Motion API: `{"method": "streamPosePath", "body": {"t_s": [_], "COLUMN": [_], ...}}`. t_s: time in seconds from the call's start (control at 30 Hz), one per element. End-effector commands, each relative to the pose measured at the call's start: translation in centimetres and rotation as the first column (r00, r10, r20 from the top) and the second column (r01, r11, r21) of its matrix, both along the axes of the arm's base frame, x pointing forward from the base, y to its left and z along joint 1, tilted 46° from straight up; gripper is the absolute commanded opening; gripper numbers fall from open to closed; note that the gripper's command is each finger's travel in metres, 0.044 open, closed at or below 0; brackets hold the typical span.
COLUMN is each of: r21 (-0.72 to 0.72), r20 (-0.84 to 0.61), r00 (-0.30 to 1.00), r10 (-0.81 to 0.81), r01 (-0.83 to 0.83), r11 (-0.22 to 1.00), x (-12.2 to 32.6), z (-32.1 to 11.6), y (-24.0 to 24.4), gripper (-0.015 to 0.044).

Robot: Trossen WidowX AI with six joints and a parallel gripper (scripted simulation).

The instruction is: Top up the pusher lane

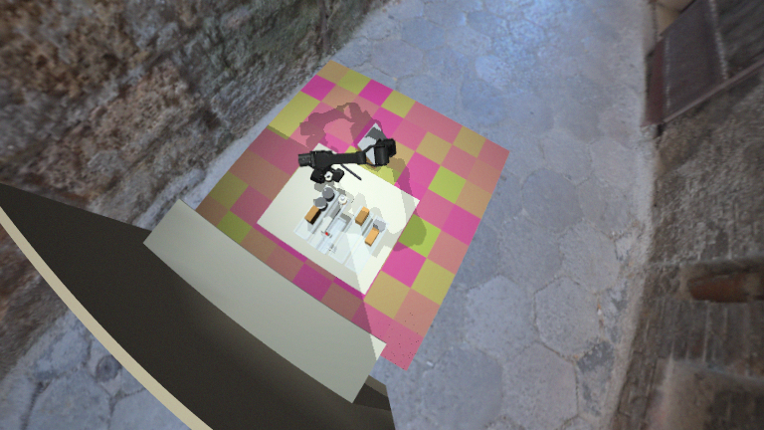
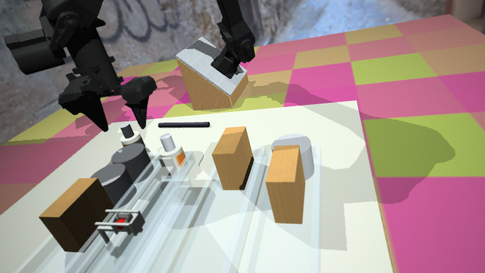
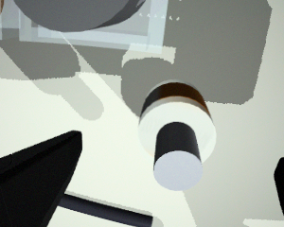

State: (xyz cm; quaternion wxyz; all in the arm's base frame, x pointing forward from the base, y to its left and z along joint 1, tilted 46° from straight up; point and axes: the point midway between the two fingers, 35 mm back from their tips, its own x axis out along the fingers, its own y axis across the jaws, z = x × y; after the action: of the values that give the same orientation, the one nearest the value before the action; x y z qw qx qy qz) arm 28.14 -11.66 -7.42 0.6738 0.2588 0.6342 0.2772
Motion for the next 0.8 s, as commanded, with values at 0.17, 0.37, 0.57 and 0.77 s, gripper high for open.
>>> {"method": "streamPosePath", "body": {"t_s": [0.17, 0.37, 0.57, 0.77], "r21": [0.010, 0.011, 0.012, 0.012], "r20": [-0.010, -0.010, -0.010, -0.010], "r00": [1.000, 1.000, 1.000, 1.000], "r10": [-0.002, -0.002, -0.002, -0.002], "r01": [0.002, 0.002, 0.002, 0.002], "r11": [1.000, 1.000, 1.000, 1.000], "x": [-0.2, -0.1, -0.1, -0.1], "z": [-1.2, -1.8, -2.4, -2.4], "y": [1.3, 2.0, 2.6, 2.6], "gripper": [0.0440, 0.0440, 0.0440, 0.0335]}}
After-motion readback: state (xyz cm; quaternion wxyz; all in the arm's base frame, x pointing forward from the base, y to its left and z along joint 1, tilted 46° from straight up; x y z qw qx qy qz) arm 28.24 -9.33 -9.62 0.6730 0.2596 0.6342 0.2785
